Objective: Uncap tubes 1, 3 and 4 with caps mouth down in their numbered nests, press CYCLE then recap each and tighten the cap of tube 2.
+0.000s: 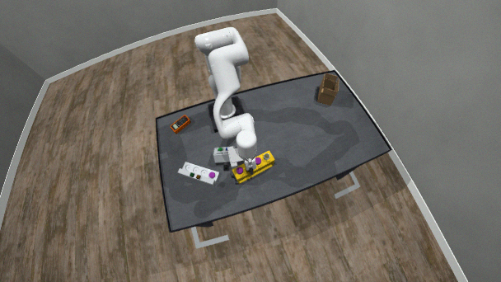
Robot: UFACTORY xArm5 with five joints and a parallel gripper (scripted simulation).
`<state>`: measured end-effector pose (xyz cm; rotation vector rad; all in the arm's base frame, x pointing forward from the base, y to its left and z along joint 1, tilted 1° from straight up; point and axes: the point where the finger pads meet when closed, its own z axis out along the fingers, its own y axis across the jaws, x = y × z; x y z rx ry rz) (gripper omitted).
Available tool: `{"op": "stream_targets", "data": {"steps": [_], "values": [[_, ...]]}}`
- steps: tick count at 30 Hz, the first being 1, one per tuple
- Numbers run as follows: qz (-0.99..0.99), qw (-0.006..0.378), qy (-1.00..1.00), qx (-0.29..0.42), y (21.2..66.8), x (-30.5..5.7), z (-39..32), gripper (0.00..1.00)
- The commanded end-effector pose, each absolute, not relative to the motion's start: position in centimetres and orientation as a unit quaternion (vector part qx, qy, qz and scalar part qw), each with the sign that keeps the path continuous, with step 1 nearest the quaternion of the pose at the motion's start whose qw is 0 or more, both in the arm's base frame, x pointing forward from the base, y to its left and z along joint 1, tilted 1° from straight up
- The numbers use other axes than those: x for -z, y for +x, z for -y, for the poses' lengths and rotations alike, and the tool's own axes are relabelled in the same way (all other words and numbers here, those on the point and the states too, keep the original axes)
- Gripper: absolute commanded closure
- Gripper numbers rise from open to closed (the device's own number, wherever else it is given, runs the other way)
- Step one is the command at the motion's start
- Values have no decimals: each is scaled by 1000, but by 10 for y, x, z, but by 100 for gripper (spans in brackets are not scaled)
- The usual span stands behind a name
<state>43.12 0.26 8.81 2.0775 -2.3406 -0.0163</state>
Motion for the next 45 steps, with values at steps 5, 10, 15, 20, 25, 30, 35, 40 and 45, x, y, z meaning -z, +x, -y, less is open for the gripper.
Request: {"op": "stream_targets", "data": {"steps": [5, 10, 15, 20, 25, 30, 35, 40, 45], "values": [[879, 4, 477, 5, 432, -89, -3, 54], [894, 4, 448, 5, 432, -89, -3, 54], [894, 4, 448, 5, 432, -89, -3, 100], [894, 4, 448, 5, 432, -89, -3, 100], [894, 4, 448, 5, 432, -89, -3, 100], [871, 4, 492, 5, 432, -89, -3, 100], [831, 3, 556, 5, 432, -89, -3, 100], [756, 3, 655, 6, 432, -90, -3, 100], [668, 2, 744, 6, 432, -90, -3, 100]]}}
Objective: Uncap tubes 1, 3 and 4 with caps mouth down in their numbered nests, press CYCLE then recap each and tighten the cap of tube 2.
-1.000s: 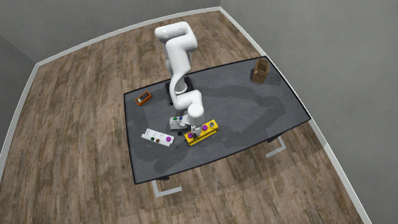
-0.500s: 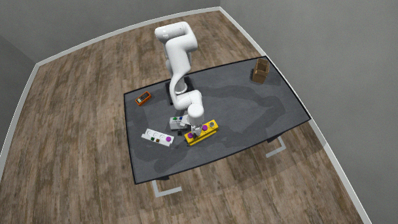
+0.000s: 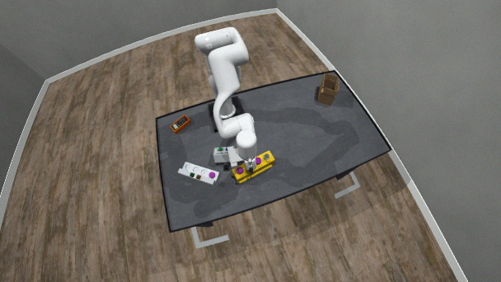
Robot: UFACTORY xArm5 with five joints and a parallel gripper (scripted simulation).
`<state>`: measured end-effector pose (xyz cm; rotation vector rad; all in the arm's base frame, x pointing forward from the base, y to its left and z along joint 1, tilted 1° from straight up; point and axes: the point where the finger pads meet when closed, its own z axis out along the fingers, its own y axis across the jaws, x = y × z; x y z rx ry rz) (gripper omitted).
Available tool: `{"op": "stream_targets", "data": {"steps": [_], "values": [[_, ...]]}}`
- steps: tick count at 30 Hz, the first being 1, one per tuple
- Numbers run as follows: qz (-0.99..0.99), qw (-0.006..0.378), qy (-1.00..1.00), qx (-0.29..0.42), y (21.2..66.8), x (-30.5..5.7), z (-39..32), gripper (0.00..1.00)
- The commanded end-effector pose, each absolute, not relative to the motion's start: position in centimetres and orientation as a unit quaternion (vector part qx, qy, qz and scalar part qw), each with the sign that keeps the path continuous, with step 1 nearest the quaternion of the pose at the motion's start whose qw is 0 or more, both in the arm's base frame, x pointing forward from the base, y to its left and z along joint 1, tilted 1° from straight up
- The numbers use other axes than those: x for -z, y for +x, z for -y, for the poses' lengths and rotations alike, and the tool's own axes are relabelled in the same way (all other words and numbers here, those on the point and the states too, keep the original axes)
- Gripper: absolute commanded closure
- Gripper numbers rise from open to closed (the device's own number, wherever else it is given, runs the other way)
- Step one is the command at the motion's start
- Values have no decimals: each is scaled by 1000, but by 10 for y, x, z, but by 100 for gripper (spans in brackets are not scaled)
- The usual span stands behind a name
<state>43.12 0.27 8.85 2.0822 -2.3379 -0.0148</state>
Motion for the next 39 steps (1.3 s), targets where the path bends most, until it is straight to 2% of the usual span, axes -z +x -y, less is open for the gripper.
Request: {"op": "stream_targets", "data": {"steps": [1, 18, 25, 26, 39], "values": [[649, 2, 761, 6, 432, -90, -3, 100], [325, 0, 946, 6, 432, -90, -3, 100], [316, -1, 949, 6, 432, -90, -3, 100], [316, -1, 949, 6, 432, -90, -3, 54], [355, 0, 935, 6, 432, -90, -3, 54]]}}
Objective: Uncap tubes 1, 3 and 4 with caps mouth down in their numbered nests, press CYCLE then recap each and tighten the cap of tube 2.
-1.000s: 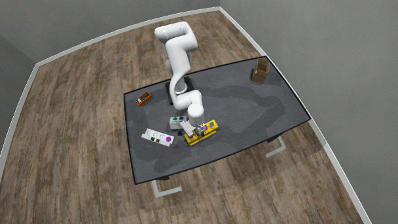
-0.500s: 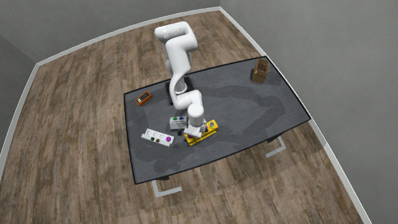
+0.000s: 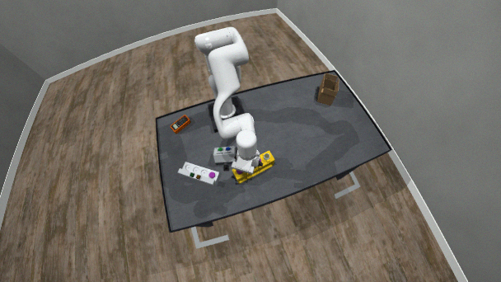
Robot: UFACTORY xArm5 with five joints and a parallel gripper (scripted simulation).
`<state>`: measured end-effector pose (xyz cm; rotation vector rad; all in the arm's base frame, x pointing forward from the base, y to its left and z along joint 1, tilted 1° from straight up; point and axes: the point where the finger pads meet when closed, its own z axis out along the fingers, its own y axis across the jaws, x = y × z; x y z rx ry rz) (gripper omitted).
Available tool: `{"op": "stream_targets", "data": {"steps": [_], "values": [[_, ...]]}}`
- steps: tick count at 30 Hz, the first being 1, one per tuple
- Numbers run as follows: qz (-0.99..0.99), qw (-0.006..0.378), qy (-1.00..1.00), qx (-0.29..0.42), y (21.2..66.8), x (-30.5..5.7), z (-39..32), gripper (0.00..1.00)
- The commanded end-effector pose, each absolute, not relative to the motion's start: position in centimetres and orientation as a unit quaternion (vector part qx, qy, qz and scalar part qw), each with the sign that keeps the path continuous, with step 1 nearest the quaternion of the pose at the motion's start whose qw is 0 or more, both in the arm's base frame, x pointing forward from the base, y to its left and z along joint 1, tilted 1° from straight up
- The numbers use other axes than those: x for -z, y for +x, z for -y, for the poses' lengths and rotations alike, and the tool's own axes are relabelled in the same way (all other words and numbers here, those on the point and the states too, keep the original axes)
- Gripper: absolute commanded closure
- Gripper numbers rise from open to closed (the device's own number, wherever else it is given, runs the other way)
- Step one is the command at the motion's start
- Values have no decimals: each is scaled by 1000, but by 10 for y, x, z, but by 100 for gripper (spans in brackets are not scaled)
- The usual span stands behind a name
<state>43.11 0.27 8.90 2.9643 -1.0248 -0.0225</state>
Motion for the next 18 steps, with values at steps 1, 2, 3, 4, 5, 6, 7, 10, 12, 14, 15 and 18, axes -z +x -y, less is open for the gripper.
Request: {"op": "stream_targets", "data": {"steps": [1, 2, 3, 4, 5, 6, 7, 10, 12, 14, 15, 18], "values": [[393, 0, 919, 6, 432, -90, -3, 54], [431, 0, 902, 6, 432, -90, -3, 54], [469, 1, 883, 6, 432, -90, -3, 54], [488, 1, 873, 6, 432, -90, -3, 54], [506, 1, 863, 6, 432, -90, -3, 54], [526, 1, 850, 6, 432, -90, -3, 54], [547, 1, 837, 6, 432, -90, -3, 54], [608, 2, 794, 6, 432, -90, -3, 54], [646, 2, 763, 6, 432, -90, -3, 54], [683, 2, 730, 6, 432, -90, -3, 54], [701, 2, 713, 6, 432, -90, -3, 54], [737, 3, 676, 6, 432, -90, -3, 54]]}}
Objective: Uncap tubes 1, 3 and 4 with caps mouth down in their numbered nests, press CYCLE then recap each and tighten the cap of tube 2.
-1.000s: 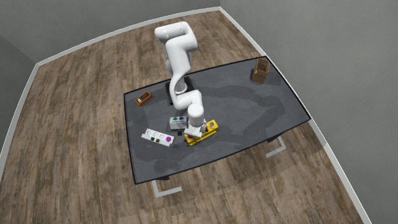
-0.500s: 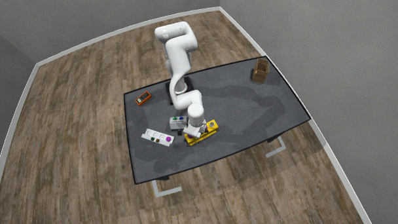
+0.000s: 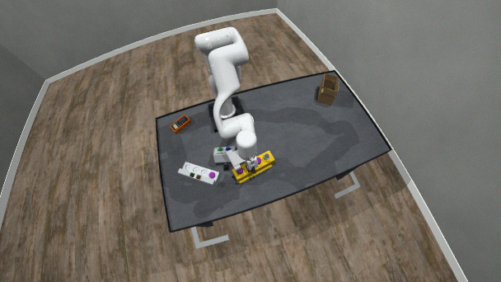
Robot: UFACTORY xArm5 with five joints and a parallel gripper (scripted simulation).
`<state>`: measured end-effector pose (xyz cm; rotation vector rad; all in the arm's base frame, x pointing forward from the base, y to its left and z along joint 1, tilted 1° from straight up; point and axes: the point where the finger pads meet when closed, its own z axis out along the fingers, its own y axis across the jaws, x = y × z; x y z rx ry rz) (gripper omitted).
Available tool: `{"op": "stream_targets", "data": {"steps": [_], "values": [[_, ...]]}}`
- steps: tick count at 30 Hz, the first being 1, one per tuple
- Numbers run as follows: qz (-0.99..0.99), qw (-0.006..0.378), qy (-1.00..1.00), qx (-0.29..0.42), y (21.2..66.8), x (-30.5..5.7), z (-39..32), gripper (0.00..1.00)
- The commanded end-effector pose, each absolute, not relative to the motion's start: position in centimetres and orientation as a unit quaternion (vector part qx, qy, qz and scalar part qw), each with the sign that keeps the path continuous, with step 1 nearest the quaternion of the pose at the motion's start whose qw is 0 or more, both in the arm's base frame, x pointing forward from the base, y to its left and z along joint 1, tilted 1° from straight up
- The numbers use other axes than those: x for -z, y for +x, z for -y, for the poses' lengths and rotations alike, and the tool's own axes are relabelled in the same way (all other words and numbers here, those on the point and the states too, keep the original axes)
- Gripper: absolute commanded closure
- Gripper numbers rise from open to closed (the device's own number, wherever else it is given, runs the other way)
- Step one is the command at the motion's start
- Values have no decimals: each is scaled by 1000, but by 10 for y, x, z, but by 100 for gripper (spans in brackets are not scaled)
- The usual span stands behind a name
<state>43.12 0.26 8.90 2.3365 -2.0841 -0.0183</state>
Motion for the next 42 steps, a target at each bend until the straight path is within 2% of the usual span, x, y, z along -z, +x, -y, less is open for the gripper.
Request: {"op": "stream_targets", "data": {"steps": [1, 11, 19, 20, 34, 42], "values": [[763, 3, 646, 6, 432, -90, -3, 54], [893, 4, 449, 5, 432, -90, -3, 54], [894, 4, 448, 5, 432, -90, -3, 54], [894, 4, 448, 5, 432, -90, -3, 100], [894, 4, 448, 5, 432, -90, -3, 100], [787, 3, 617, 6, 432, -90, -3, 100]]}}
